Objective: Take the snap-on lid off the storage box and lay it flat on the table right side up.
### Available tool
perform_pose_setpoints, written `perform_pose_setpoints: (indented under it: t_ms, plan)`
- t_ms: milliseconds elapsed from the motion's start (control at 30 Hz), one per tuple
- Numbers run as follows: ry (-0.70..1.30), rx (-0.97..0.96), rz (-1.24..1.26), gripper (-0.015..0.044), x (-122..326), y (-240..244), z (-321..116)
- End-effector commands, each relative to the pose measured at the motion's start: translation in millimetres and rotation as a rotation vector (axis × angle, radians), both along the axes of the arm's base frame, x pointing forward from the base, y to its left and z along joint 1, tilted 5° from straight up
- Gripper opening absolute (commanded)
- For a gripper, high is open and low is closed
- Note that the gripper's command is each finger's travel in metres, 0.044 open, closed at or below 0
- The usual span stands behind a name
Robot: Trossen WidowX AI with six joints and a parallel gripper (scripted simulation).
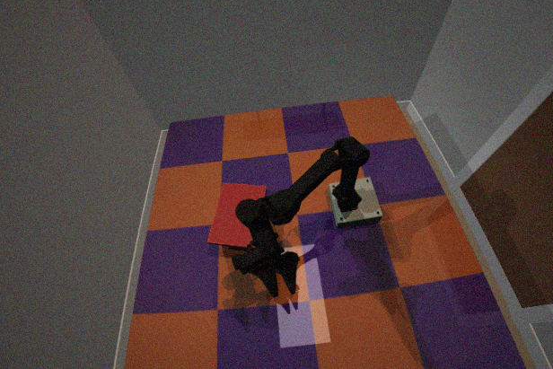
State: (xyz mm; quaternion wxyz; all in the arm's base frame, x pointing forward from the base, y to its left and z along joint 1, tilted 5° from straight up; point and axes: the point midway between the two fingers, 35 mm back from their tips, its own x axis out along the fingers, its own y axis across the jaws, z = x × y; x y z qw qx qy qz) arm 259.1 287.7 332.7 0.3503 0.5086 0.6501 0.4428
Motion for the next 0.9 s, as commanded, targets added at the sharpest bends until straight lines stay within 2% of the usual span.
perform_pose_setpoints:
  t_ms: [0,167,200,300,400,533,633,733,867]
  plan:
    - [0.004,-0.002,-0.013,0.0374,0.9,-0.2,-0.2]
    - [0.107,-0.076,-0.343,0.0242,23.9,-14.6,-12.4]
    - [0.128,-0.097,-0.419,0.0235,28.8,-20.3,-17.0]
    - [0.185,-0.168,-0.646,0.0235,41.1,-42.6,-34.0]
    - [0.208,-0.206,-0.753,0.0235,45.4,-55.8,-43.4]
    - [0.256,-0.323,-1.044,0.0235,50.6,-99.8,-71.7]
    - [0.276,-0.422,-1.259,0.0235,47.0,-138.8,-93.5]
    - [0.278,-0.469,-1.354,0.0235,43.0,-157.2,-102.8]
    - [0.266,-0.615,-1.62,0.0235,24.9,-212.6,-126.4]
